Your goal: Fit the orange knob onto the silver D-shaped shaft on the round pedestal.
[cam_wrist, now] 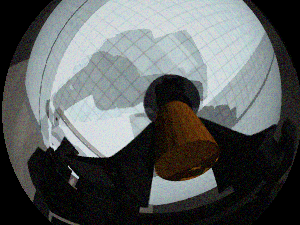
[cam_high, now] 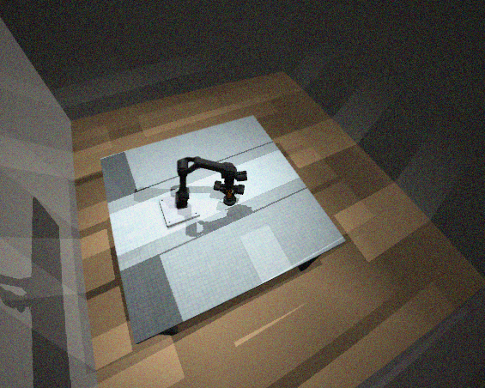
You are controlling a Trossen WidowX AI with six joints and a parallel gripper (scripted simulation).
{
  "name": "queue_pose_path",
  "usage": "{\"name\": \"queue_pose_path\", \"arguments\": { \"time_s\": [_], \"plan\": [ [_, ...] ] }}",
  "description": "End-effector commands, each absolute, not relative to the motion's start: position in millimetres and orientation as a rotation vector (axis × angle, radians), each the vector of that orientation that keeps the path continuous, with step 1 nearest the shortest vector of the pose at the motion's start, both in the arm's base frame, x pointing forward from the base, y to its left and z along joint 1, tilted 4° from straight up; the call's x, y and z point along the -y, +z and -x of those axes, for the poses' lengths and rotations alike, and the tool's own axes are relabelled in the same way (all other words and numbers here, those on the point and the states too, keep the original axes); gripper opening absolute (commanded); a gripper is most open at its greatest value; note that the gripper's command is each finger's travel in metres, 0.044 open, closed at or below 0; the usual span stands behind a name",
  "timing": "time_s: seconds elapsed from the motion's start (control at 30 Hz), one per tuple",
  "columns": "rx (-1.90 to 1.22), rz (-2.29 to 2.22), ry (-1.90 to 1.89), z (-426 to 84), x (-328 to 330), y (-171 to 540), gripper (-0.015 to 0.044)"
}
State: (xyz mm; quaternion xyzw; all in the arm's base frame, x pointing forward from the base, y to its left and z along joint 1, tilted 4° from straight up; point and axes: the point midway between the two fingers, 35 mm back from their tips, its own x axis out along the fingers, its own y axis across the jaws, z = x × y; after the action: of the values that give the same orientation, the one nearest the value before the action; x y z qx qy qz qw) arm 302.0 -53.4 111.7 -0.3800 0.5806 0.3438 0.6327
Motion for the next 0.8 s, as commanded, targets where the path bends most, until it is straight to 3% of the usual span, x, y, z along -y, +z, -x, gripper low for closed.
{"name": "queue_pose_path", "arguments": {
  "time_s": [0.0,0.77],
  "plan": [
    [-1.323,0.867,0.778,-305.4,53.7,113.2,0.0000],
    [-1.323,0.867,0.778,-310.4,54.4,112.9,0.0000]
  ]
}}
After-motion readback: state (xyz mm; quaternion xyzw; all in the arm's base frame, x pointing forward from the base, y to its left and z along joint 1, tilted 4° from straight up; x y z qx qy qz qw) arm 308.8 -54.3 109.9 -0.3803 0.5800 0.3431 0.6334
